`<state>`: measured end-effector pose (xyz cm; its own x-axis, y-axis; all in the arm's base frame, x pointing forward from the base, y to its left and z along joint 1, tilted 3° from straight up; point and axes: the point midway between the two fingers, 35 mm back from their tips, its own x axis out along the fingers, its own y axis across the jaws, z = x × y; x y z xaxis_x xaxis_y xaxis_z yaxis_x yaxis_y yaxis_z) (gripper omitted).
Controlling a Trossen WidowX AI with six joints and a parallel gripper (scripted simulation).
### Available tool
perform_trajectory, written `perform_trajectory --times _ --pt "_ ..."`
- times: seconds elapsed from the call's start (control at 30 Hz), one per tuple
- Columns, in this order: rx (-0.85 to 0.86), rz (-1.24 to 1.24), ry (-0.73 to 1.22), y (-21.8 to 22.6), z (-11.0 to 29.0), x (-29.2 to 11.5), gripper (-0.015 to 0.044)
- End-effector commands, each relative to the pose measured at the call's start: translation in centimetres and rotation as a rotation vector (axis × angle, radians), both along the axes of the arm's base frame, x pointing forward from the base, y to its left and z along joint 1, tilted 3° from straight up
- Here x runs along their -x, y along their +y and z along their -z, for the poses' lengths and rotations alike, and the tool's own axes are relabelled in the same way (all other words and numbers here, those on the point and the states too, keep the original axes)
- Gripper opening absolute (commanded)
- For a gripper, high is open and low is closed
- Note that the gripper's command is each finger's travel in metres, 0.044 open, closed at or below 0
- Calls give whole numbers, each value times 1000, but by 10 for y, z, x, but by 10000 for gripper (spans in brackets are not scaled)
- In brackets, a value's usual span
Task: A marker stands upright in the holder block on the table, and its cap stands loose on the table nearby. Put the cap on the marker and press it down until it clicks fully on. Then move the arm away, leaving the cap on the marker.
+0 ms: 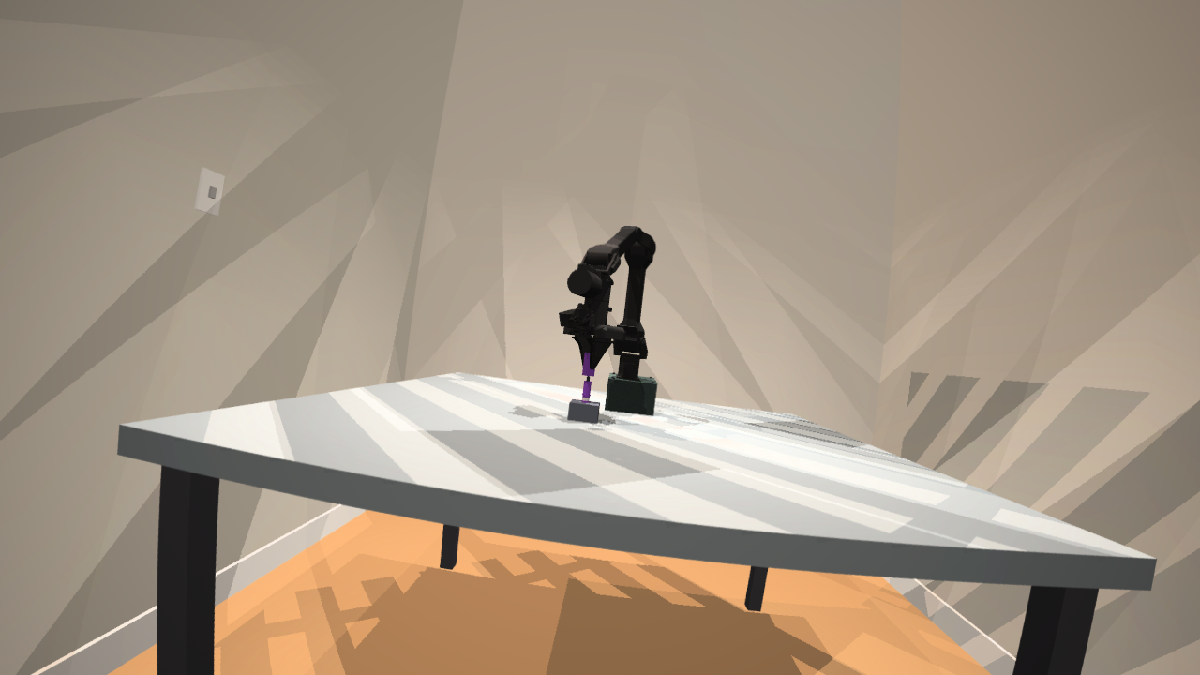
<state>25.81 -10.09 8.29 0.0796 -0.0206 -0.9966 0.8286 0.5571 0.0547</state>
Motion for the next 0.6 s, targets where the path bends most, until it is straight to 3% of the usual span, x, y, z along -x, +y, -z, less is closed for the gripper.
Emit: perform_trajectory --times 0.0,0.57 --pt "-3 -4 -2 0 6 -1 0" --pt "-3 -4 -1 0 34 -3 0"
